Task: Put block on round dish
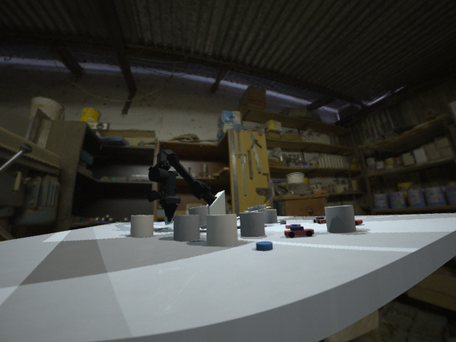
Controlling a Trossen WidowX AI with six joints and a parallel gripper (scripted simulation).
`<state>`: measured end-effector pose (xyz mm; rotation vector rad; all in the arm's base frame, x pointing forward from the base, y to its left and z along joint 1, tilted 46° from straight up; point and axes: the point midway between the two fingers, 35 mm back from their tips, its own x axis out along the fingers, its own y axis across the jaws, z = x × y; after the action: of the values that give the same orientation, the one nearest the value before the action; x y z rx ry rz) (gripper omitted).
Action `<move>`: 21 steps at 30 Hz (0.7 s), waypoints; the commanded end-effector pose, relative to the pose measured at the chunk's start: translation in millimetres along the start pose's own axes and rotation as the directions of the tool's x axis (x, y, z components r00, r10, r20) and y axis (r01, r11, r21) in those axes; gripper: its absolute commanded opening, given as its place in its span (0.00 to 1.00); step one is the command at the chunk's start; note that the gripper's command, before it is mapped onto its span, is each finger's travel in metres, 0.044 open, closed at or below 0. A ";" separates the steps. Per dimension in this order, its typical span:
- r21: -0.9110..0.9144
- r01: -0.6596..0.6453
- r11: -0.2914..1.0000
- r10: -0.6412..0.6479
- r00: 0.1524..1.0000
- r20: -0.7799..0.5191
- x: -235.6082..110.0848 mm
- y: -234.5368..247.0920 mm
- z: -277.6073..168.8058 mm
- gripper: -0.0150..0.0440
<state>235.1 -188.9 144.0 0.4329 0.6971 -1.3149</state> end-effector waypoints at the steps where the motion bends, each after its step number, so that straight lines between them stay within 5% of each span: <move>1: -0.006 -0.007 1.000 0.008 1.000 0.001 2.4 1.3 -0.3 0.25; 15: -0.007 -0.007 1.000 0.007 1.000 0.002 21.7 1.3 -0.2 0.25; 21: 0.000 -0.005 1.000 0.005 1.000 0.005 17.8 1.1 1.0 0.52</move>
<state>238.1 -202.2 132.2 0.4312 0.6928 -1.3096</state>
